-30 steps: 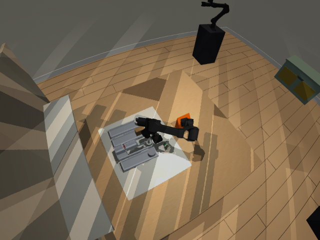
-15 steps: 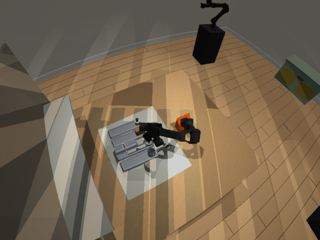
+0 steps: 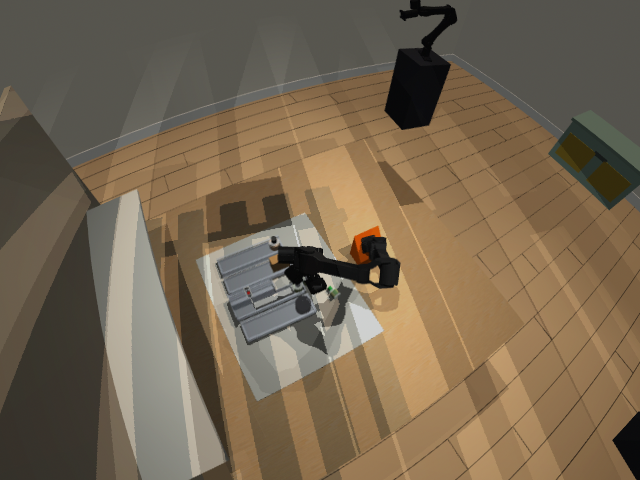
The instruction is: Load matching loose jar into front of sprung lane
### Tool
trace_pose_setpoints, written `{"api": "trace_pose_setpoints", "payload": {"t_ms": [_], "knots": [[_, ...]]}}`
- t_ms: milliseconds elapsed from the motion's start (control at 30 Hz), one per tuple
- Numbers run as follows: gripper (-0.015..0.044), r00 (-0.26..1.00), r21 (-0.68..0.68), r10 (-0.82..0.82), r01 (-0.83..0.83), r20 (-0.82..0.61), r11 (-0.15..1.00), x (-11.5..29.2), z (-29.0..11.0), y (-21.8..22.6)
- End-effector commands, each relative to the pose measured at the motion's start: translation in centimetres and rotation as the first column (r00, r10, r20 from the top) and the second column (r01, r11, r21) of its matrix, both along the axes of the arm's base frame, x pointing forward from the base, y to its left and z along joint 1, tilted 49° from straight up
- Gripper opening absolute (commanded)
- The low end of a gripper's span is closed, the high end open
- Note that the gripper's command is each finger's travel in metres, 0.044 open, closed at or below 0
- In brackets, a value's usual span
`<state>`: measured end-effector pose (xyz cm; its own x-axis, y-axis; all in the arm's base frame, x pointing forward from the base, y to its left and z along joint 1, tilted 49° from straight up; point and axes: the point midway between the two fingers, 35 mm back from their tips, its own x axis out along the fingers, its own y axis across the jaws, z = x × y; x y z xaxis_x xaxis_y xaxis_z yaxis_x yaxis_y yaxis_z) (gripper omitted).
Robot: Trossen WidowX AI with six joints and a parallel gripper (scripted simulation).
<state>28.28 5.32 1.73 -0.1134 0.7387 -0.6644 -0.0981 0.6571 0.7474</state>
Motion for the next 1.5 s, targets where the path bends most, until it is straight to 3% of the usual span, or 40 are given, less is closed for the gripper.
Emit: {"api": "trace_pose_setpoints", "payload": {"t_ms": [0, 1467], "knots": [[0.0000, 1.000, 0.003, -0.004, 0.004, 0.000, 1.000, 0.2, 0.0, 0.1], [0.0000, 1.000, 0.003, -0.005, 0.005, 0.000, 1.000, 1.7, 0.0, 0.3]]}}
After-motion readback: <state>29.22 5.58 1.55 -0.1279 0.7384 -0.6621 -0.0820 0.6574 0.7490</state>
